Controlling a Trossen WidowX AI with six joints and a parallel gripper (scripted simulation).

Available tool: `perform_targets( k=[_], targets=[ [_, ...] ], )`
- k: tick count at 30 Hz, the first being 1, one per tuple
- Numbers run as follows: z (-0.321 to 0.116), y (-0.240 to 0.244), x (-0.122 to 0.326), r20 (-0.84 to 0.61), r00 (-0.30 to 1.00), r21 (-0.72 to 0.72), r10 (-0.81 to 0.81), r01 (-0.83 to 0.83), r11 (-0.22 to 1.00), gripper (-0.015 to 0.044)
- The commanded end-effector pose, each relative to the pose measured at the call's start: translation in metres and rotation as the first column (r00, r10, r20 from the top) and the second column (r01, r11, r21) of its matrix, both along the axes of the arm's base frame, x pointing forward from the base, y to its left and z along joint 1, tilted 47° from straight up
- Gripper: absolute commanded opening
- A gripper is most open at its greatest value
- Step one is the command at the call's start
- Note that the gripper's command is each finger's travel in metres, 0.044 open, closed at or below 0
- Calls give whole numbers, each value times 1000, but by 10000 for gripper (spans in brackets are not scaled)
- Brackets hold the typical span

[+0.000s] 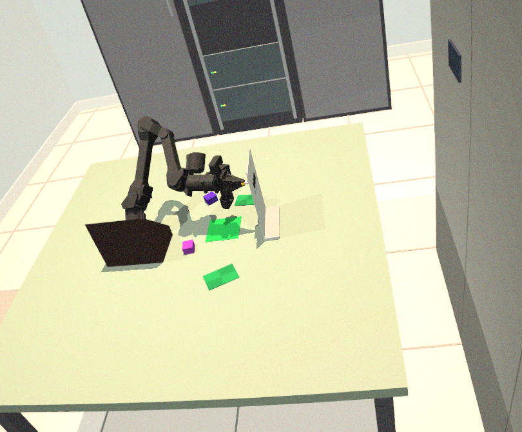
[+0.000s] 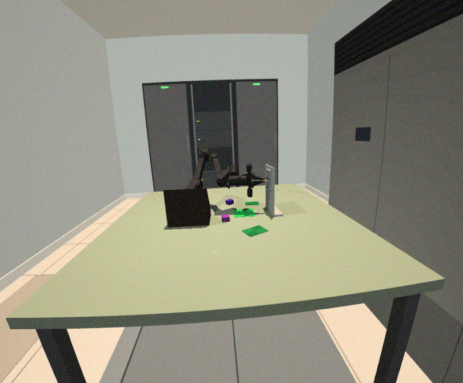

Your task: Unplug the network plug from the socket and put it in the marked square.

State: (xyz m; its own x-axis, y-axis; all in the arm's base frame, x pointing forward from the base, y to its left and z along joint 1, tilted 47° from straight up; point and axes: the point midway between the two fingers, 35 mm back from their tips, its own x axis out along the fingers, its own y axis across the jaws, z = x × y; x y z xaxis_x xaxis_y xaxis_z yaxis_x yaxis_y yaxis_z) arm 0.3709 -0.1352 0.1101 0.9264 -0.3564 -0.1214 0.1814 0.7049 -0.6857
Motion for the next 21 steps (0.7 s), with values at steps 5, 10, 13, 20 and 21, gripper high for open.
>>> perform_targets(
  k=[5, 10, 13, 20, 21],
  targets=[
    [-1, 1, -6, 1, 1000, 4, 0, 0, 1000, 0],
    [-1, 1, -9, 1, 1000, 4, 0, 0, 1000, 0],
    [-2, 1, -11, 1, 1000, 4, 0, 0, 1000, 0],
    [-2, 2, -15, 0, 1000, 4, 0, 0, 1000, 0],
    [-3, 2, -16, 0, 1000, 4, 0, 0, 1000, 0]
  ],
)
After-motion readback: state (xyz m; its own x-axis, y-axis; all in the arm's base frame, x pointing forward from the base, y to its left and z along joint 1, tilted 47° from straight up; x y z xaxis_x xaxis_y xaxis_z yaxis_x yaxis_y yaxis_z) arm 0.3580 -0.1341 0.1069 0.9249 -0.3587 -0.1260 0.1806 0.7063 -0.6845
